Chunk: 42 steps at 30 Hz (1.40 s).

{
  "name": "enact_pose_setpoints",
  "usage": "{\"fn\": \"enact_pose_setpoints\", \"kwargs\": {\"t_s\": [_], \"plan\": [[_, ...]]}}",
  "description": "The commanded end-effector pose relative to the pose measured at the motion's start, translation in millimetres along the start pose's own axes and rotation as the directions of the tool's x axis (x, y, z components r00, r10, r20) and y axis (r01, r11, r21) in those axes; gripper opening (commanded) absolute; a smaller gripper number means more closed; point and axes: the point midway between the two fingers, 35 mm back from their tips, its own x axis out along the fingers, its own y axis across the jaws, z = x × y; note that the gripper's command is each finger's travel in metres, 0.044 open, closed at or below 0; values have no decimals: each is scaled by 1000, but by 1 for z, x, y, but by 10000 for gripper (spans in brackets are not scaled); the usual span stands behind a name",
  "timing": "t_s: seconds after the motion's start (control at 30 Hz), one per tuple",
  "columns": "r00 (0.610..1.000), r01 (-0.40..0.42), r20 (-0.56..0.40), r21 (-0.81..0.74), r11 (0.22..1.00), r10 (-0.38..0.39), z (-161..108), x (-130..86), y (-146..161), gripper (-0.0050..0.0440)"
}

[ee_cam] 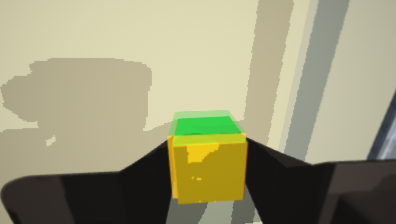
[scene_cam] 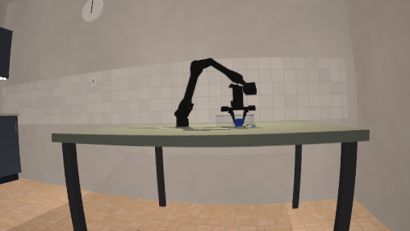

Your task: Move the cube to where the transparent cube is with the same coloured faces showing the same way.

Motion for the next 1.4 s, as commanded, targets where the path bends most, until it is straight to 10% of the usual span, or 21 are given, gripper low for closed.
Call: {"fn": "enact_pose_setpoints", "kwargs": {"t_s": [0.0,0.43,1.0,1.2,1.37], "plan": [[1000,27,-8,-3,1000,-27,-1,-7,-5,24],[1000,27,-8,-3,1000,-27,-1,-7,-5,280],[1000,27,-7,-2,1000,-27,-1,-10,-5,280],[1000,19,-6,2,1000,-19,-1,-84,-2,280],[1000,18,-5,3,1000,-18,0,-93,-1,280]]}}
